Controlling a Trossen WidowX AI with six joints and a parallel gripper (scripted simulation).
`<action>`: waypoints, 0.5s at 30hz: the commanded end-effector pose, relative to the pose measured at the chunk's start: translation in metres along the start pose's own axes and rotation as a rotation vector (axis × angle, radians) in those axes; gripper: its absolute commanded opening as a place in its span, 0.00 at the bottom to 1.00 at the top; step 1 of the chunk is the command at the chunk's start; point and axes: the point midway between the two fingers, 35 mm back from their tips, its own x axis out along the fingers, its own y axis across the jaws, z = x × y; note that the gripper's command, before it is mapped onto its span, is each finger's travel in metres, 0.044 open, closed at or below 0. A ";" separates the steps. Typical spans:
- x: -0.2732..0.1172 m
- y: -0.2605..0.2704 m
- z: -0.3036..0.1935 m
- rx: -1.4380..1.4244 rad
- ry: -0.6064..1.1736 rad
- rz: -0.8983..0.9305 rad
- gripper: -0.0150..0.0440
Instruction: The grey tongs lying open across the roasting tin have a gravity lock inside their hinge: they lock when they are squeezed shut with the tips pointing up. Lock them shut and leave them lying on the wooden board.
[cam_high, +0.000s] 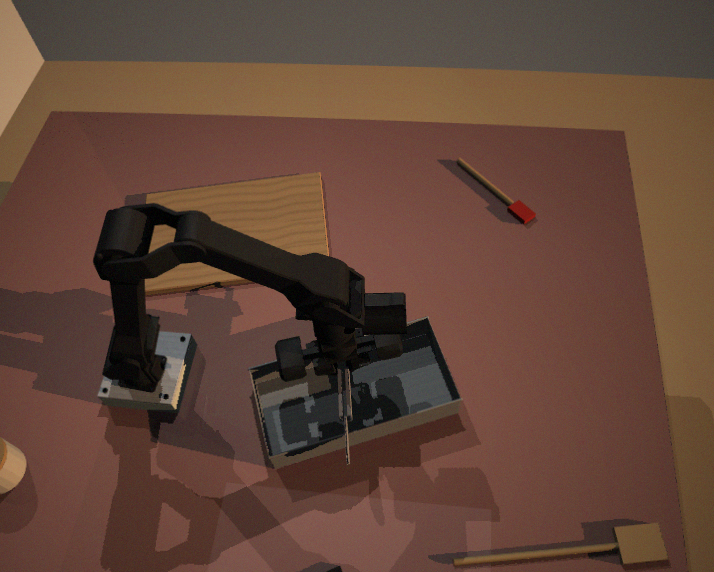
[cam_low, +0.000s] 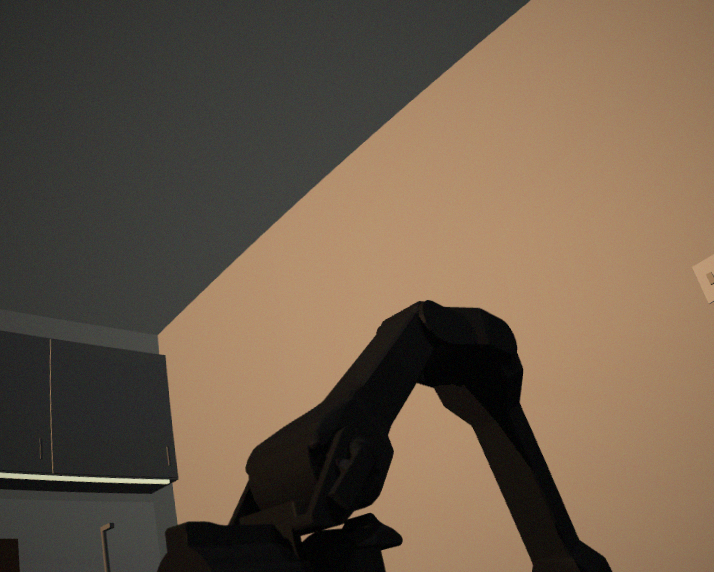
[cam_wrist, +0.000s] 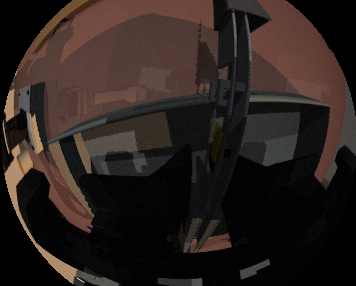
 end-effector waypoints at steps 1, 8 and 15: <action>0.000 0.000 0.000 0.000 0.000 -0.002 0.11; -0.045 -0.007 -0.002 -0.001 -0.001 -0.001 0.00; -0.127 -0.001 -0.001 -0.003 -0.004 0.004 0.00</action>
